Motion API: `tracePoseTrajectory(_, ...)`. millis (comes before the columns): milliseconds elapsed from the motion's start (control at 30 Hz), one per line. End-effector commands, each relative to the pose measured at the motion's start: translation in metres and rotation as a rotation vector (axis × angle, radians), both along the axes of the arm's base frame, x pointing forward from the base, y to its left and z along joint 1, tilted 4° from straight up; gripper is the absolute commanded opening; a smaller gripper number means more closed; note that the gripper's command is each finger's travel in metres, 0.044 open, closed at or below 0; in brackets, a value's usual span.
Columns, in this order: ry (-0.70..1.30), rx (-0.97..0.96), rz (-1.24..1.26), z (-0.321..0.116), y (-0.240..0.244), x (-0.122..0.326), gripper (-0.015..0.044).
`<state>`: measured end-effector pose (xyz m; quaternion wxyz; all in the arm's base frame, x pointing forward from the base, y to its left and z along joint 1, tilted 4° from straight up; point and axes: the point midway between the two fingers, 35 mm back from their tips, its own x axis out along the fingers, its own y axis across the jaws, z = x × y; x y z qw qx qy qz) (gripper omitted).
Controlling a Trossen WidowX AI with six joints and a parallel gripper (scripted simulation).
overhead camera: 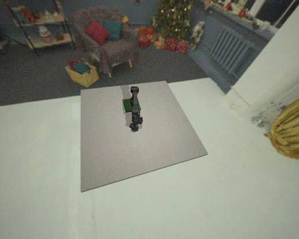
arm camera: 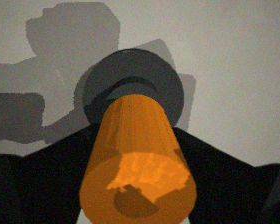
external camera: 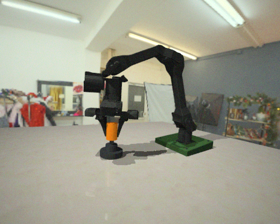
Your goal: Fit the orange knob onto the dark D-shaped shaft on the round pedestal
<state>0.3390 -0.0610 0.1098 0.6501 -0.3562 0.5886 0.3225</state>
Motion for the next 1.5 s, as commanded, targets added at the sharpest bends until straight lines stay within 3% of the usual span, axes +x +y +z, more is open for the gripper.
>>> tracePoseTrajectory(0, -0.003, 0.001, 0.002, -0.0012, -0.0006, 0.0001, 0.0)
tracePoseTrajectory(867, -0.003, 0.001, 0.002, 0.0032, 0.0025, 0.0002, 0.0)
tracePoseTrajectory(1100, -0.003, -0.019, 0.2, 0.0036, 0.0012, 0.001, 0.0)
tracePoseTrajectory(1467, -0.003, -0.02, 0.21, -0.0006, -0.0002, 0.0001, 0.0)
